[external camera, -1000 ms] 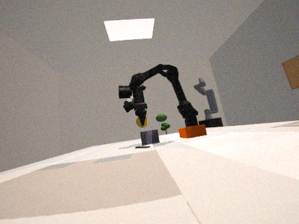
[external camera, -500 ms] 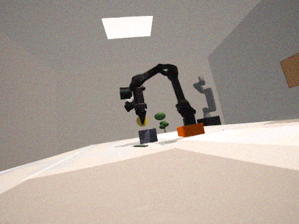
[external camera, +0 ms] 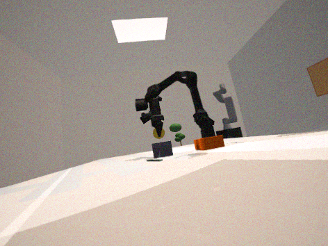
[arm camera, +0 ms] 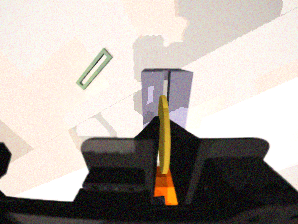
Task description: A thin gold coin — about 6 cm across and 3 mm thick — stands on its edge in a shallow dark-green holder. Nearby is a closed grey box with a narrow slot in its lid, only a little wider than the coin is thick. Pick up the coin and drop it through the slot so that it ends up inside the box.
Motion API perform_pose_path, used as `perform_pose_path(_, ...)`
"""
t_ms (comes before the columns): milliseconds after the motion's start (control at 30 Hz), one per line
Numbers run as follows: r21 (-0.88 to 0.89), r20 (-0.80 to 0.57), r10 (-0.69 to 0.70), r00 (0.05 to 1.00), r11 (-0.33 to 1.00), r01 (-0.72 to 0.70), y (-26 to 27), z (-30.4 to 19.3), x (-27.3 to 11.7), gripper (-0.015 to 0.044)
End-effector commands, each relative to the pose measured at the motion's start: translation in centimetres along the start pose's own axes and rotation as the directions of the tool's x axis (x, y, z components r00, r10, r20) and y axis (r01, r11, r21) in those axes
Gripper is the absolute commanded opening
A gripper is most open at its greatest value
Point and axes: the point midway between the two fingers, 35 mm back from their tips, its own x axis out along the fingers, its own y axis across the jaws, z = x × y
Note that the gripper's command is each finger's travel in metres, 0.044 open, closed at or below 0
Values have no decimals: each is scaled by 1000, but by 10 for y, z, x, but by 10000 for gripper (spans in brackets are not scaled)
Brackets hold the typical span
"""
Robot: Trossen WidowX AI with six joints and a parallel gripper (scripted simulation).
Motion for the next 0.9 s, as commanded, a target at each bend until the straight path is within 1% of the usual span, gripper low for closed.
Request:
perform_pose_path(0, -4, 5, -5, 1000, 1000, 5, -8, -4, -1, 0)
perform_pose_path(867, 2, -2, -2, 1000, 1000, 2, -9, -4, 0, 0)
